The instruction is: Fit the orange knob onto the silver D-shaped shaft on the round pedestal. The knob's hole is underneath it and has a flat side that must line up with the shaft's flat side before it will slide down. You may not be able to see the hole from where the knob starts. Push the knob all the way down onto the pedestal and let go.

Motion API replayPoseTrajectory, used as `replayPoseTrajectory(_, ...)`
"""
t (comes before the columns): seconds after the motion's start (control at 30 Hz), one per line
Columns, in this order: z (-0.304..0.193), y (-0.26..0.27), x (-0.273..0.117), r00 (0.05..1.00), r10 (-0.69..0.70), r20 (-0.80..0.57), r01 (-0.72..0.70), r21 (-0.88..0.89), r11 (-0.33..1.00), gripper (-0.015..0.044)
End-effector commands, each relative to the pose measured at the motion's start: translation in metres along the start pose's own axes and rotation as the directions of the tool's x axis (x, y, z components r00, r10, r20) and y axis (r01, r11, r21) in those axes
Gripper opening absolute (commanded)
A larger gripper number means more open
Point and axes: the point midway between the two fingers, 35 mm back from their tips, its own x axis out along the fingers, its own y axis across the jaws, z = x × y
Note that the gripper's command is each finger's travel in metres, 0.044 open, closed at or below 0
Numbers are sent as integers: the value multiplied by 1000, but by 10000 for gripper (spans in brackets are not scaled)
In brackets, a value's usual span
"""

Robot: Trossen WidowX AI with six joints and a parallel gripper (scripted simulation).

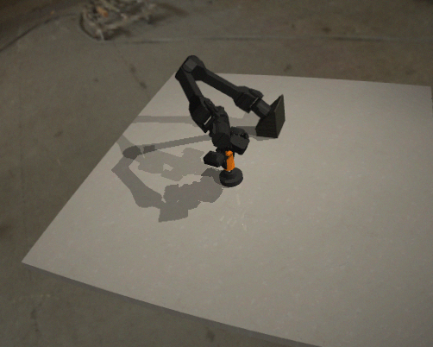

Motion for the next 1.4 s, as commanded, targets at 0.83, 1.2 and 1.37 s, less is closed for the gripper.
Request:
replayPoseTrajectory(0.83,-1,1,-3,1000,-3,-3,2,-211,977,0)
replayPoseTrajectory(1.2,-1,3,0,1000,-3,-3,2,-211,977,0)
replayPoseTrajectory(1.37,-1,2,-1,1000,-3,-3,2,-211,977,0)
